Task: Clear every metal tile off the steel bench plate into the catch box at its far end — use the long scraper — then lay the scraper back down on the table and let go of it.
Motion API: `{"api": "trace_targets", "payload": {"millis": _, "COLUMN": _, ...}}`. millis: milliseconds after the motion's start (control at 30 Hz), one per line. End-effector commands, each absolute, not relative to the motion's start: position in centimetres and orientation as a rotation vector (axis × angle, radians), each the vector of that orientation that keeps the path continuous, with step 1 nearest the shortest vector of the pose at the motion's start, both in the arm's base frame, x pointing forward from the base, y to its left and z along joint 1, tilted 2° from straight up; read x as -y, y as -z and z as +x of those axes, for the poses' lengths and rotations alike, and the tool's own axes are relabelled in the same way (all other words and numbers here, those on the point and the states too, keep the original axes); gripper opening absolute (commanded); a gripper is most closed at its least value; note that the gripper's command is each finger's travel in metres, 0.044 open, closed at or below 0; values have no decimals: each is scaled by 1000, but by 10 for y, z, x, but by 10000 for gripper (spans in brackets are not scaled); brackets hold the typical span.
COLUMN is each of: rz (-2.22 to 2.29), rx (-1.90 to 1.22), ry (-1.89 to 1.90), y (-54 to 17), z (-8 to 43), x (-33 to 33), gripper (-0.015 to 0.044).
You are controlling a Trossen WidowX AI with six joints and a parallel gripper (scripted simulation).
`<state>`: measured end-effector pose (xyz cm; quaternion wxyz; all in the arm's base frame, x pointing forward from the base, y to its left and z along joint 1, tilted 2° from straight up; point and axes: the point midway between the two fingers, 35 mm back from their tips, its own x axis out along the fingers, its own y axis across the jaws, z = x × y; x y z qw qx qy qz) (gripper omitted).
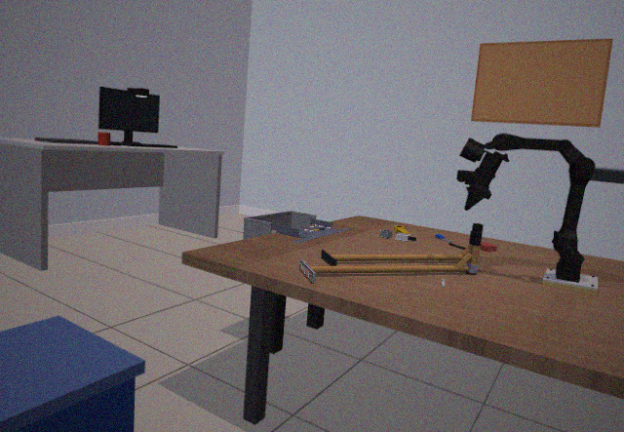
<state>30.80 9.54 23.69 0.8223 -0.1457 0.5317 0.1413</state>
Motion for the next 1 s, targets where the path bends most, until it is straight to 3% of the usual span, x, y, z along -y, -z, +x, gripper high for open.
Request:
{"api": "trace_targets", "payload": {"millis": 0, "rz": -243, "rx": -1203, "ry": -256, "y": -226, "z": 302, "x": -81, "gripper": 0}}
{"api": "trace_targets", "payload": {"millis": 967, "rz": -124, "rx": -1296, "ry": -173, "y": -193, "z": 298, "x": -59, "gripper": 0}}
